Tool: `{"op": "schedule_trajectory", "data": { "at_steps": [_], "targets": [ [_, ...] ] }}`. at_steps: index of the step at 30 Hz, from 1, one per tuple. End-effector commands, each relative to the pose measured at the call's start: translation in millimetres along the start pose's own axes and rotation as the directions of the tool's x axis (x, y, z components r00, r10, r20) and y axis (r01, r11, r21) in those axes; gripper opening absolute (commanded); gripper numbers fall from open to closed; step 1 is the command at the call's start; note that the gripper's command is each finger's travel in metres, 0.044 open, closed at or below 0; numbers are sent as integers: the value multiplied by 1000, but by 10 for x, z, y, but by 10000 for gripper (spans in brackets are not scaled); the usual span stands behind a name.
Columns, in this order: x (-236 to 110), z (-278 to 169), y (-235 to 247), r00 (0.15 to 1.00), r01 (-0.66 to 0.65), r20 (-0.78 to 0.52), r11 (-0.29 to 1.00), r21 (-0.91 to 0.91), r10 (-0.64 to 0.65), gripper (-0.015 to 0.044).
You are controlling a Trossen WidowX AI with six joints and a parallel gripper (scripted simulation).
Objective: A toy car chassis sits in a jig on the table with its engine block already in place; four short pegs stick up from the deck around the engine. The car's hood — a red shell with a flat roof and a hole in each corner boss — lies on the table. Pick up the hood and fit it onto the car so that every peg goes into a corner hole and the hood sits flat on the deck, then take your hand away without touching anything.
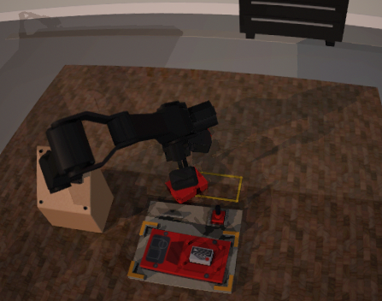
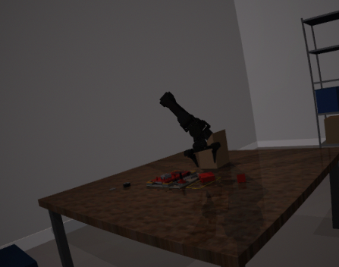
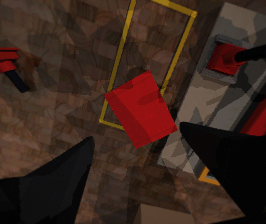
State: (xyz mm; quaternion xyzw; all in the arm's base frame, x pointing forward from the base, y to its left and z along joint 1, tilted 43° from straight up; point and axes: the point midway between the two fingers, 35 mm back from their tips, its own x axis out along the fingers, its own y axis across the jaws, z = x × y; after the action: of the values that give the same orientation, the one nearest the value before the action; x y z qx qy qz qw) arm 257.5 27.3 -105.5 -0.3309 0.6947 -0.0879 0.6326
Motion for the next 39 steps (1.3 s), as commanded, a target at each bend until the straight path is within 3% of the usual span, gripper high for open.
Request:
{"op": "schedule_trajectory", "data": {
  "at_steps": [1, 39],
  "targets": [
    [-70, 73, -15, 990, 104, -46, 924, -369, -130, 440],
    [165, 74, -47, 990, 104, -46, 924, -369, -130, 440]
  ]
}}
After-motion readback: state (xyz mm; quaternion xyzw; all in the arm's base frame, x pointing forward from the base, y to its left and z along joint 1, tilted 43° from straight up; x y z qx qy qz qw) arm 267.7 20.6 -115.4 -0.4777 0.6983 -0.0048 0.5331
